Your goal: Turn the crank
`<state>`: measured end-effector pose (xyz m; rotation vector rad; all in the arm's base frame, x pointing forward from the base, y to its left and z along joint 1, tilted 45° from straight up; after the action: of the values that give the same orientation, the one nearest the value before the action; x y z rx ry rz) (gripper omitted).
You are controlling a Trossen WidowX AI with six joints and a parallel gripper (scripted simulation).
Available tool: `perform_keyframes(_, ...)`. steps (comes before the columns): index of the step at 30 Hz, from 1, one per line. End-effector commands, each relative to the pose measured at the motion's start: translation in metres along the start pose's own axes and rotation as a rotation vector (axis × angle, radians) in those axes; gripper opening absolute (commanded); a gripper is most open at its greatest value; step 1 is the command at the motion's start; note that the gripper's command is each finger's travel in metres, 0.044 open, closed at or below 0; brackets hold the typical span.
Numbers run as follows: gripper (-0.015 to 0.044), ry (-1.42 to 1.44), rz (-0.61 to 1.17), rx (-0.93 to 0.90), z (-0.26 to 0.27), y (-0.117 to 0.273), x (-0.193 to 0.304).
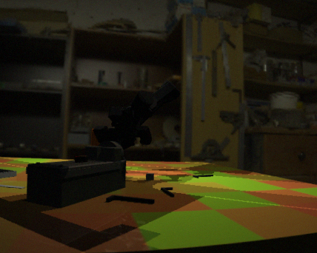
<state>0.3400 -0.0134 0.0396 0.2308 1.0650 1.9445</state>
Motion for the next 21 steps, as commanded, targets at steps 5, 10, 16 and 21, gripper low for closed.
perform_keyframes(5, 0.0, -0.006, 0.008, 0.02, -0.008, -0.006, 0.005)
perform_keyframes(10, 0.0, -0.006, 0.008, 0.02, -0.01, -0.008, 0.007)
perform_keyframes(16, 0.0, -0.006, 0.008, 0.02, -0.011, -0.012, 0.011)
perform_keyframes(21, 0.0, -0.006, 0.008, 0.02, -0.012, -0.017, 0.016)
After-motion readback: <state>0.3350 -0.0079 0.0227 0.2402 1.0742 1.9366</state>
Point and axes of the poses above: the point midway between the two fingers, 35 mm back from their tips, its own y axis back along the fingers, its own z axis across the jaws, x = y × z, the point moved 3 cm from there along y, back along the fingers, and after that the axes turned 1 degree about -y, right-handed, at the moved point
